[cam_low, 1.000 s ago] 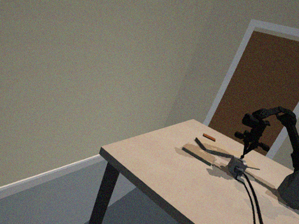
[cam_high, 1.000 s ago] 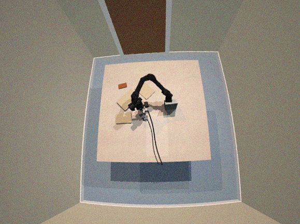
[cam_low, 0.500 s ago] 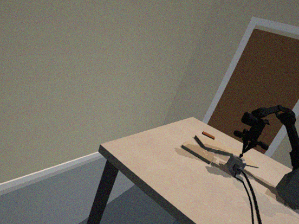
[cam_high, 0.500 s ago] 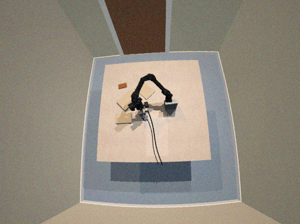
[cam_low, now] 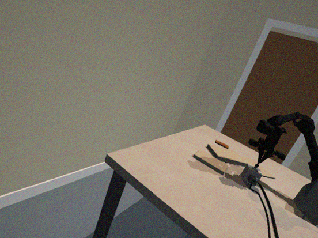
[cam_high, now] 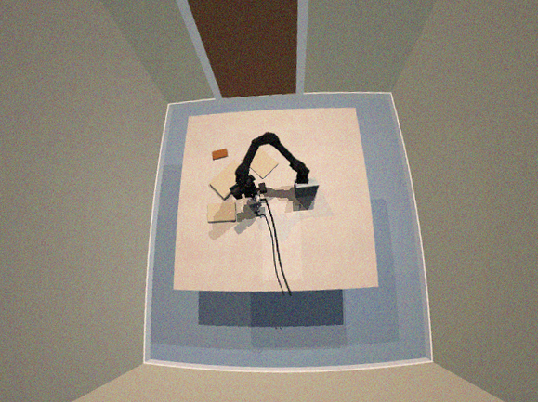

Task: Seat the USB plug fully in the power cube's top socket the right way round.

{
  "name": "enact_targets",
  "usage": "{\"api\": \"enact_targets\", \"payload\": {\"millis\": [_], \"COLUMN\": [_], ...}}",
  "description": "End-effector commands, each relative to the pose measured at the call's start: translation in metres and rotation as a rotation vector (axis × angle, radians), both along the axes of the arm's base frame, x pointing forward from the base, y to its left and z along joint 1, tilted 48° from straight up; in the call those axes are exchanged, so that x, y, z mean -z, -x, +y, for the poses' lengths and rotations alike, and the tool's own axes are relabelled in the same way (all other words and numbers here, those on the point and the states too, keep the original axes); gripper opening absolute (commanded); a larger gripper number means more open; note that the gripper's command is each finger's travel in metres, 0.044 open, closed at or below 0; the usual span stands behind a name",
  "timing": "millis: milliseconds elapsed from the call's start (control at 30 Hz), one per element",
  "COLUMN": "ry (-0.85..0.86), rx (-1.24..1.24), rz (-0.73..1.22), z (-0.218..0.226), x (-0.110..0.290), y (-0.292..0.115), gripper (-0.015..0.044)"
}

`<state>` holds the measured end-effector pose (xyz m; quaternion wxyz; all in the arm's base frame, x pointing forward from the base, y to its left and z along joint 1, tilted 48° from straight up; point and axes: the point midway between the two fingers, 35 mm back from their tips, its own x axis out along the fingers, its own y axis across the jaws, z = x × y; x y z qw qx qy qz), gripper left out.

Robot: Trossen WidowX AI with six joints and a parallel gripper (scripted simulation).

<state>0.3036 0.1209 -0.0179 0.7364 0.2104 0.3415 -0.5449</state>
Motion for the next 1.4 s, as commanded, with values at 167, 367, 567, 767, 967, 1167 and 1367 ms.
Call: {"api": "enact_targets", "payload": {"millis": [167,367,567,767,967,1167,1367], "ry": [-0.003,-0.003,-0.003,-0.003,-0.003,-0.003,-0.003], "rx": [-0.002,-0.002,-0.002,-0.002,-0.002,-0.002,-0.002], "rz": [0.005,0.005,0.005,0.005,0.005,0.005,0.005], "z": [-0.0006,-0.0012,-0.0017,-0.0022,-0.0027,-0.0032,-0.0038], "x": [0.001,0.0015,0.002,0.0025,0.003,0.0034,0.0039], "y": [0.0001,-0.0001,-0.0002,-0.0003,-0.0005,-0.0006,-0.0008], "gripper": [0.0,0.0,0.0,0.0,0.0,0.0,0.0]}}
